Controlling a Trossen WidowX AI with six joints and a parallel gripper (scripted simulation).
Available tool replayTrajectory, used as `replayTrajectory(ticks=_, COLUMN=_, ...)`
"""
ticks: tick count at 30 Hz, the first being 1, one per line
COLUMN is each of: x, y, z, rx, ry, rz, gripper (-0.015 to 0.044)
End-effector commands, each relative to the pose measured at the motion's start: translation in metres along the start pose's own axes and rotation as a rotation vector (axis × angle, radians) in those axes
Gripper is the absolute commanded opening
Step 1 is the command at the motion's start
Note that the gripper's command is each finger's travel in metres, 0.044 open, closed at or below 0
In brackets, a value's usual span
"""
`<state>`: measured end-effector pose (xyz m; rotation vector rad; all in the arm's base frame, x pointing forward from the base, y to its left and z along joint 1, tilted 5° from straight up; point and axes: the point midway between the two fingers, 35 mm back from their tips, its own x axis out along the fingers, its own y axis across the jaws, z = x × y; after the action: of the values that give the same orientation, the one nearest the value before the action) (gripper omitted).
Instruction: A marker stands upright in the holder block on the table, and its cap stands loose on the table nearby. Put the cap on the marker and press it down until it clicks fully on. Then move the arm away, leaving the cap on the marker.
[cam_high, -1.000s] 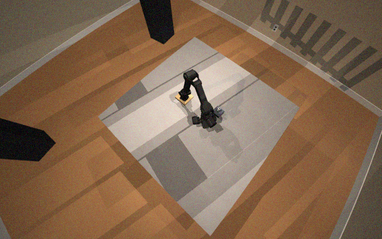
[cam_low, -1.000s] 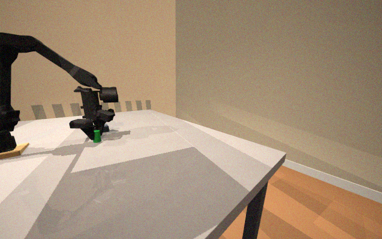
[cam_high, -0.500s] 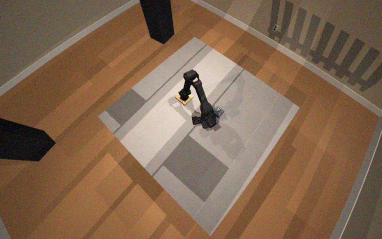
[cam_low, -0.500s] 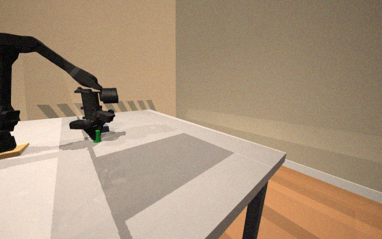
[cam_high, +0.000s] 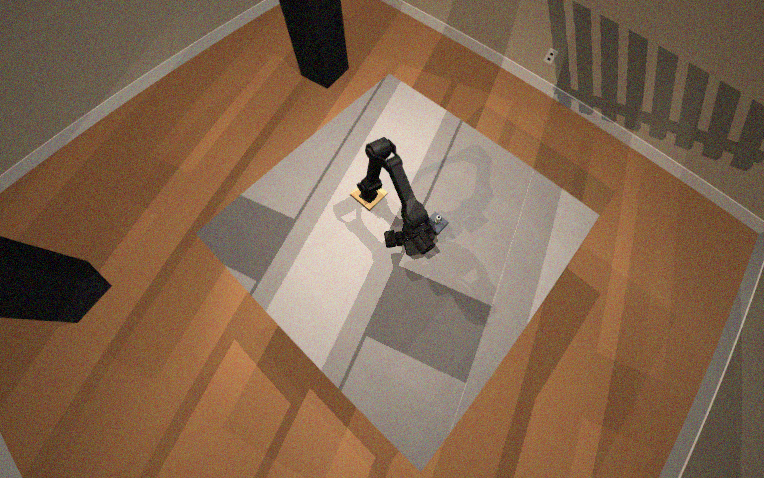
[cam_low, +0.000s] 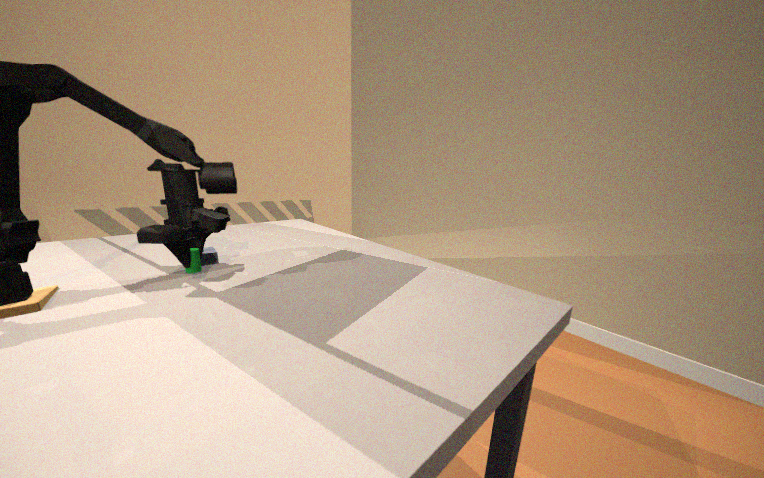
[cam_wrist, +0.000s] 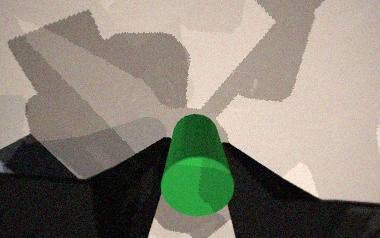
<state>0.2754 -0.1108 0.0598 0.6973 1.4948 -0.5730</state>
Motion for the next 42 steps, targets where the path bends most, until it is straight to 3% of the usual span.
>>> replayTrajectory(ticks=1, x=-0.014, y=0.0, z=-0.001, rx=-0.004, ry=-0.003, rz=0.0, gripper=0.0)
replayTrajectory(ticks=11, x=-0.032, y=0.002, z=-0.003, rx=-0.002, ry=-0.003, rz=-0.001, gripper=0.0)
replayTrajectory(ticks=42, x=-0.068, y=0.102, z=-0.044, rx=-0.002, ry=-0.002, rz=0.007, gripper=0.0)
